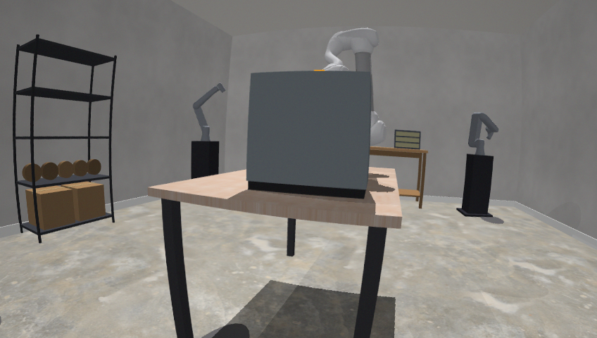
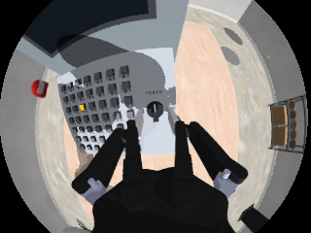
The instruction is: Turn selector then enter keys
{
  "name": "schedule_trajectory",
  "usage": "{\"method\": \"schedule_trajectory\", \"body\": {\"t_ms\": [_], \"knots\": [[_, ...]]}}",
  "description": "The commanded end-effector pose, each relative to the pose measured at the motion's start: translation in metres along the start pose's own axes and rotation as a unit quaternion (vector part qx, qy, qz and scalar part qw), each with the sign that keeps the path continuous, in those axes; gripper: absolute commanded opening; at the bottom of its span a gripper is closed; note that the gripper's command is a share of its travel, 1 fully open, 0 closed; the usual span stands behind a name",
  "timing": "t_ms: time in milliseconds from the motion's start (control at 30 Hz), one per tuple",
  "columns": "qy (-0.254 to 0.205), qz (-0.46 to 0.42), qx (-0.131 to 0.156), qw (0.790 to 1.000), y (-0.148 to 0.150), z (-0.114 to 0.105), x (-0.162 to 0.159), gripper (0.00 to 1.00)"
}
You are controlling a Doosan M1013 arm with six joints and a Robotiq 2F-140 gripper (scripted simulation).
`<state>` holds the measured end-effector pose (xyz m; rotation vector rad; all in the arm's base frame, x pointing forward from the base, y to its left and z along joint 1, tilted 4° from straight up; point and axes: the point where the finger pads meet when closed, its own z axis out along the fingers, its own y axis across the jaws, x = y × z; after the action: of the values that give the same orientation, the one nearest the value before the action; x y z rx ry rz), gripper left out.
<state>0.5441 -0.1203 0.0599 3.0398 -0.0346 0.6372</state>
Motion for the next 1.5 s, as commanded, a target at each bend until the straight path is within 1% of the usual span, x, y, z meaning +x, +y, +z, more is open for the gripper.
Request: {"method": "schedule_trajectory", "body": {"t_ms": [0,900,1467], "knots": [[0.000,0.000,0.000,1.000,0.000,0.000,0.000,0.33],[0.000,0.000,0.000,1.000,0.000,0.001,0.000,0.33],[0.000,0.000,0.000,1.000,0.000,0.011,0.000,0.33]]}}
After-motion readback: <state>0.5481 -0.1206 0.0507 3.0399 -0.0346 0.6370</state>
